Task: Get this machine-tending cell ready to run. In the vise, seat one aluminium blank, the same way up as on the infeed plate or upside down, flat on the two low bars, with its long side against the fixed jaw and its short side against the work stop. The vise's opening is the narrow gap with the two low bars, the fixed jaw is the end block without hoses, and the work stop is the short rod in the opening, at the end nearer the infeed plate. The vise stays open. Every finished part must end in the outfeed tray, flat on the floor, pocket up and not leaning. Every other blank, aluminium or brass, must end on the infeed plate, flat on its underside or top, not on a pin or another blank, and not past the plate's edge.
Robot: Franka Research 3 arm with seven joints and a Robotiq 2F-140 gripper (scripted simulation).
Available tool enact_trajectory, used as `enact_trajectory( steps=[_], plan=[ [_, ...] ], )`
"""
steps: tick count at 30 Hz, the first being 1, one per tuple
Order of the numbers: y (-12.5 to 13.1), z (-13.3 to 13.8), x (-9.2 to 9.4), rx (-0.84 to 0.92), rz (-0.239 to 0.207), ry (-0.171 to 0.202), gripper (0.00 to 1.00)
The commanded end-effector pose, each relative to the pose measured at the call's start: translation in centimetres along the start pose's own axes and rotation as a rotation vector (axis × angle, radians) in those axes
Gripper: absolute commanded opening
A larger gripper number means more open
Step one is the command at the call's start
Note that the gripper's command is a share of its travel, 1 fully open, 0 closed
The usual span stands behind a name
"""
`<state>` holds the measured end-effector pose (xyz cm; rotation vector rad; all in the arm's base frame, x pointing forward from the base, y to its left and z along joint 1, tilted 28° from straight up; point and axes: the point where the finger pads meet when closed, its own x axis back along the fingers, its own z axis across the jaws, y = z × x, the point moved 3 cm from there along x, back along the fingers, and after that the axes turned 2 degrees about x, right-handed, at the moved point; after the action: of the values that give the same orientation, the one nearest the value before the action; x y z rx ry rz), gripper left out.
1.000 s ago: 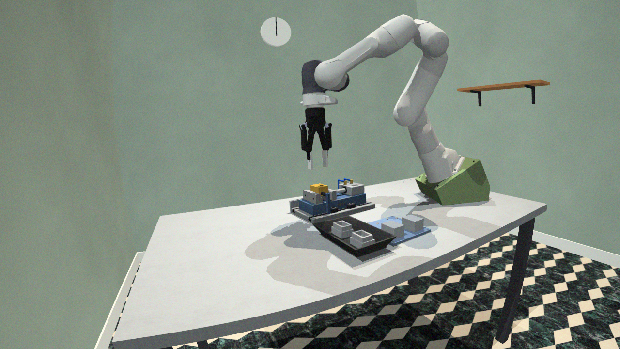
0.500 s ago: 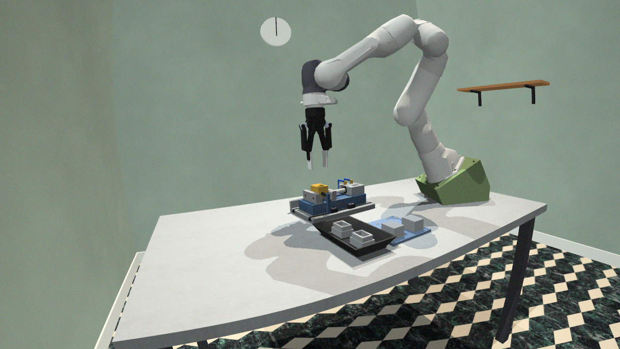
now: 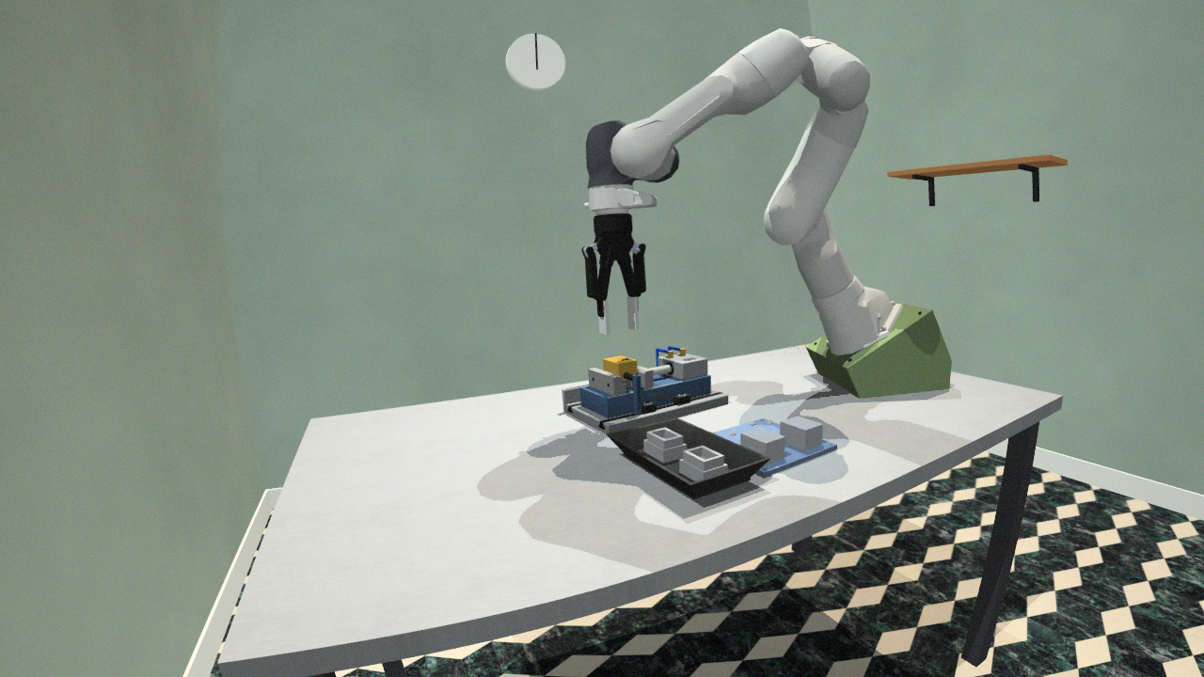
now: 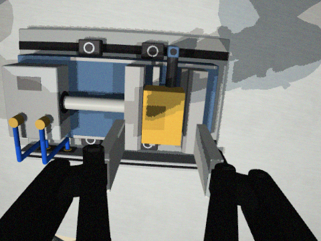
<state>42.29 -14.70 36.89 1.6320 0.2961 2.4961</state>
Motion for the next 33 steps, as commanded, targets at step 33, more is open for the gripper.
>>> enact_trajectory(
  steps=[33],
  plan=[
    [0.2,0.2,-4.8,-0.004,-0.004,0.006,0.4]
  ],
)
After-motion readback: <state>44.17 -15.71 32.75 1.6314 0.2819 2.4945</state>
